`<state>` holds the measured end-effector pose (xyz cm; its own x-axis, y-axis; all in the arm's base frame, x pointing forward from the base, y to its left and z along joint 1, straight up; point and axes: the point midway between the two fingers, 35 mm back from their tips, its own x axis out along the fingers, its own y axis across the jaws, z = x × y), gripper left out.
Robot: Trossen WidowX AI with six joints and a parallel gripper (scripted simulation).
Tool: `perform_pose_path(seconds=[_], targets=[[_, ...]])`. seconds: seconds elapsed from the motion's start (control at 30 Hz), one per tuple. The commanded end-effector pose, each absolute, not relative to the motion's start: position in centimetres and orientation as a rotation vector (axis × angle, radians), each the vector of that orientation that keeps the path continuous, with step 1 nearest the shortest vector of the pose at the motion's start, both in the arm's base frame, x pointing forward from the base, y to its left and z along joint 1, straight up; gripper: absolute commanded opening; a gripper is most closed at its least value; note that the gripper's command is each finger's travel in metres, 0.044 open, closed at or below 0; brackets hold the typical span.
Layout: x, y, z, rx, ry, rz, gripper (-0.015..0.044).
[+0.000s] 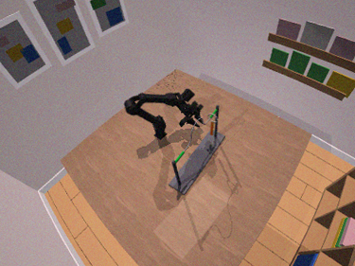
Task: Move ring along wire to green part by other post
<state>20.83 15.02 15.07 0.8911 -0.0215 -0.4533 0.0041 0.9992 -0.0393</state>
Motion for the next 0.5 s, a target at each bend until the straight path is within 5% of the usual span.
perform_pose_path(seconds=[0.0, 0.23, 0.47], targets=[[20.8, 15.0, 15.1, -0.035, 0.468, -0.017, 0.016], [20.8, 15.0, 15.1, -0.035, 0.468, -0.017, 0.016], [17.3, 15.0, 17.1, -0.039, 0.463, -0.01, 0.0344]])
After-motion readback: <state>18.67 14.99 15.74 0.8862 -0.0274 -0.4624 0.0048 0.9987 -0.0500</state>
